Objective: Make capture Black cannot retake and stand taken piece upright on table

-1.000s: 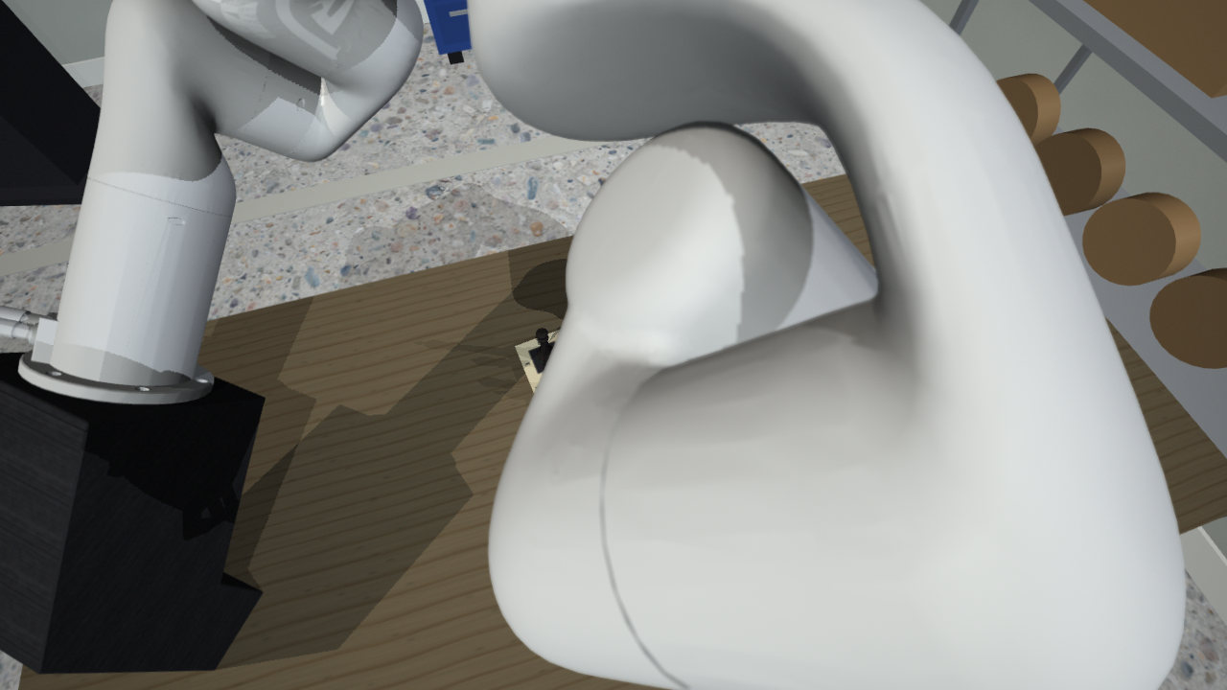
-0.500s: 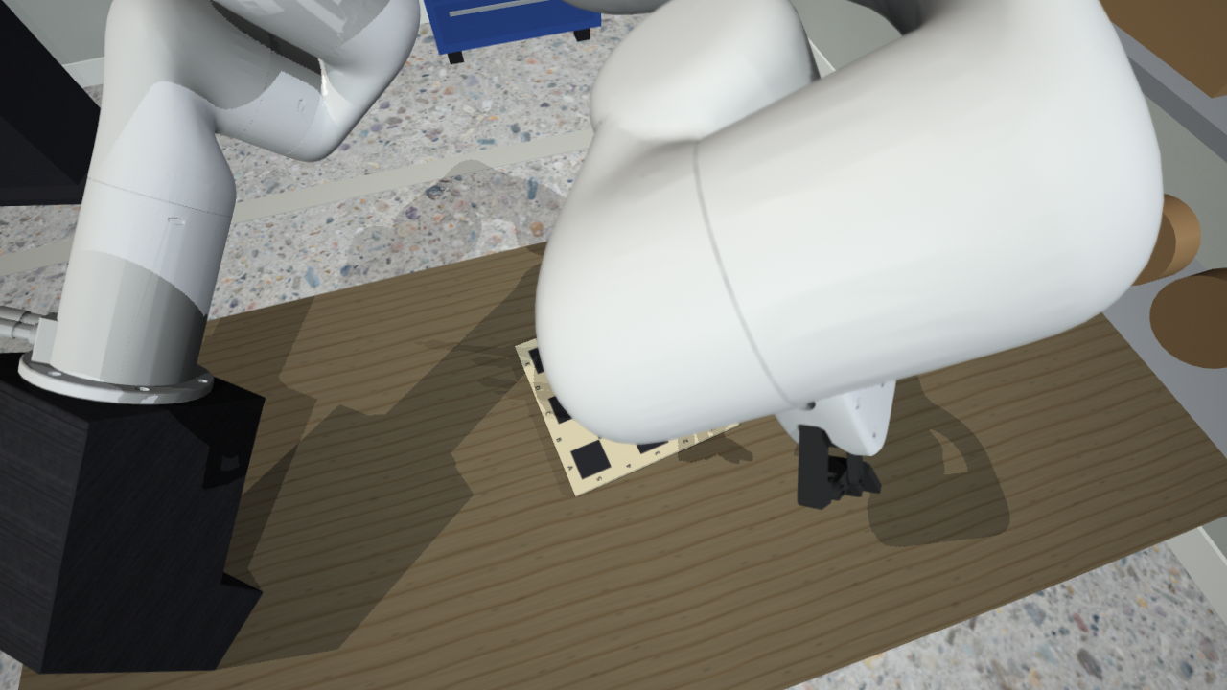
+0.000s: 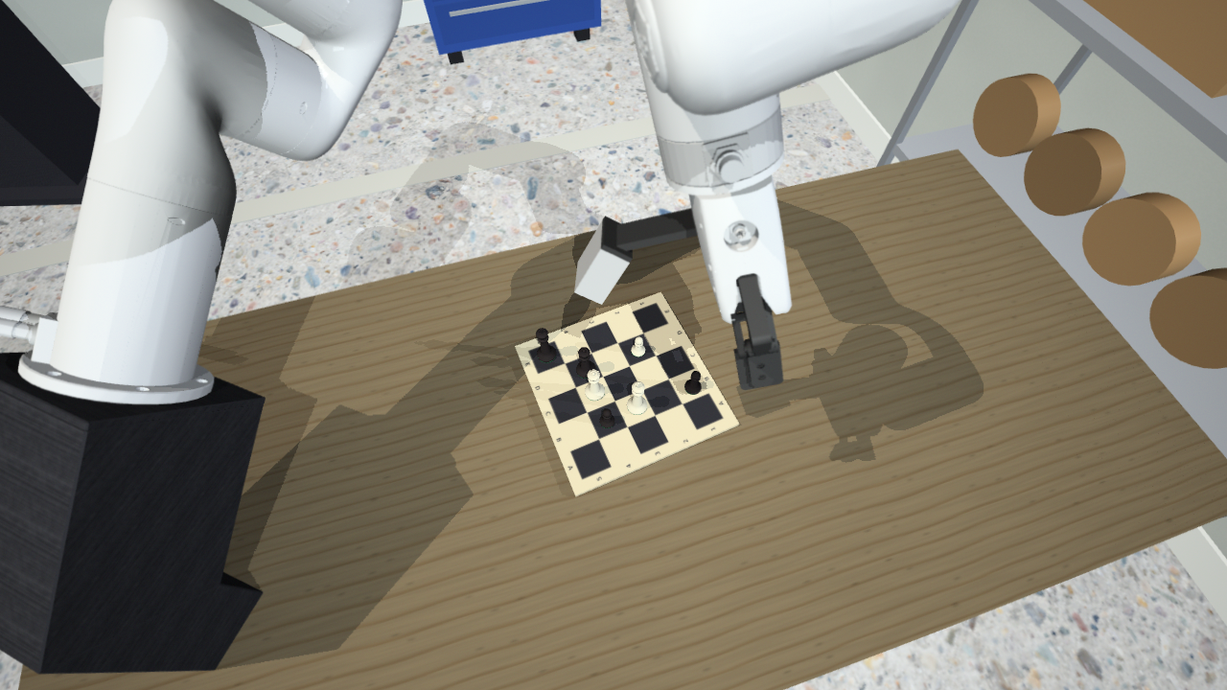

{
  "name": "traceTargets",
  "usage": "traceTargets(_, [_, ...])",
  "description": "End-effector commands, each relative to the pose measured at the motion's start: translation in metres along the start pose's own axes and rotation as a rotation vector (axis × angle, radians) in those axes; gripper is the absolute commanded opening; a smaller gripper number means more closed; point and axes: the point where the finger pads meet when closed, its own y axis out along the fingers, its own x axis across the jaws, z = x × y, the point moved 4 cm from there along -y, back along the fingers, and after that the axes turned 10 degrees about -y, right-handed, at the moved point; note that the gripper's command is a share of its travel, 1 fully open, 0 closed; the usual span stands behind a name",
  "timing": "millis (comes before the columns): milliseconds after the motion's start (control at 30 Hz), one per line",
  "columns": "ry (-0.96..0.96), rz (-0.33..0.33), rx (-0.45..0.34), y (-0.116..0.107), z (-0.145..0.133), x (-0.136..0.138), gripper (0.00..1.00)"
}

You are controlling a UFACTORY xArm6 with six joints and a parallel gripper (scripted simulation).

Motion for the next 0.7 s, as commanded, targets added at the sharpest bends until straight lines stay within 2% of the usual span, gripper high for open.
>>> traceTargets(0, [-0.139,0.093,0.093,-0.002,0.009,0.038,1.00])
traceTargets(33, [-0.202,0.118,0.134,-0.002,0.014,0.053,1.00])
traceTargets(133, [-0.202,0.118,0.134,-0.002,0.014,0.053,1.00])
traceTargets(167, [-0.267,0.145,0.171,-0.003,0.018,0.067,1.00])
traceTargets(233, [-0.267,0.145,0.171,-0.003,0.018,0.067,1.00])
traceTargets(267, [-0.323,0.167,0.209,-0.002,0.023,0.081,1.00])
traceTargets(333, [-0.323,0.167,0.209,-0.002,0.023,0.081,1.00])
traceTargets(367, [-0.382,0.192,0.240,-0.003,0.027,0.094,1.00])
traceTargets(533, [-0.382,0.192,0.240,-0.003,0.027,0.094,1.00])
traceTargets(567, [-0.432,0.210,0.275,-0.003,0.031,0.106,1.00])
traceTargets(667, [-0.484,0.233,0.304,-0.003,0.035,0.118,1.00])
